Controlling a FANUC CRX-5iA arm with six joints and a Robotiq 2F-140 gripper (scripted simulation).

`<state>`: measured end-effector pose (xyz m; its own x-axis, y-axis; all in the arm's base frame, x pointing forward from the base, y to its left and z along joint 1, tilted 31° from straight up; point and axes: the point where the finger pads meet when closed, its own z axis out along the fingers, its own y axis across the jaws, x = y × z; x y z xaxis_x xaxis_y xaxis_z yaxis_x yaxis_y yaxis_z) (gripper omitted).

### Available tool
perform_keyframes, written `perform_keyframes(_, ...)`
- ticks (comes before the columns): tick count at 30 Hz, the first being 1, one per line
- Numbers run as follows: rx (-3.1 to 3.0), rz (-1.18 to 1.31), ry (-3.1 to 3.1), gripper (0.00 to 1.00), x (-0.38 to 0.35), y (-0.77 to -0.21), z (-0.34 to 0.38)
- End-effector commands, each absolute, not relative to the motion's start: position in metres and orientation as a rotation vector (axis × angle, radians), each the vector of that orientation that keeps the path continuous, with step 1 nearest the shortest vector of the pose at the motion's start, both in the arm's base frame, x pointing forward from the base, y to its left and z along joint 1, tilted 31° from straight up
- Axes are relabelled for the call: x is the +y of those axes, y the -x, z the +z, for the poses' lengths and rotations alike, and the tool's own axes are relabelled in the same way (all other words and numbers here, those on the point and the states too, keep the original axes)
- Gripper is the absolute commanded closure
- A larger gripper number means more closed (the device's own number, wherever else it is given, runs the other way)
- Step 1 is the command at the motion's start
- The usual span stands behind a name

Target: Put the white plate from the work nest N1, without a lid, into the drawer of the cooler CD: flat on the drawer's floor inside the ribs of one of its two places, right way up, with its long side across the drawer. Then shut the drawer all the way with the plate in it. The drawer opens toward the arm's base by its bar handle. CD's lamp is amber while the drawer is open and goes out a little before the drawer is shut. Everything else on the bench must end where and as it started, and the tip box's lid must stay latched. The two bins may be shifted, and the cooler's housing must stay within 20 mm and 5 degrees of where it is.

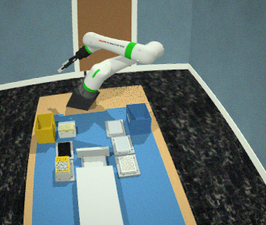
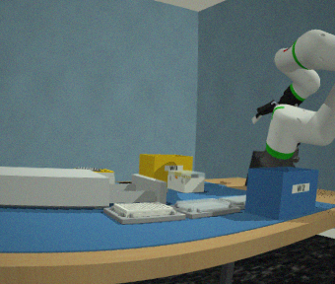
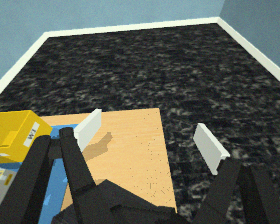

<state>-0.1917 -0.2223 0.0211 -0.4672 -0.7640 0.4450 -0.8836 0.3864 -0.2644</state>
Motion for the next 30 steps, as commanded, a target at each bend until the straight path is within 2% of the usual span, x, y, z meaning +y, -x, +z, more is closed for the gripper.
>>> perform_keyframes(1,-2.396,0.691,-1.458,0.00,-0.222,0.192,0.021)
perform_keyframes(17,-2.396,0.691,-1.458,0.00,-0.222,0.192,0.021)
perform_keyframes(18,-2.382,0.702,-1.500,1.00,-0.226,0.189,0.023)
perform_keyframes(30,-2.309,0.751,-1.691,1.00,-0.266,0.155,0.042)
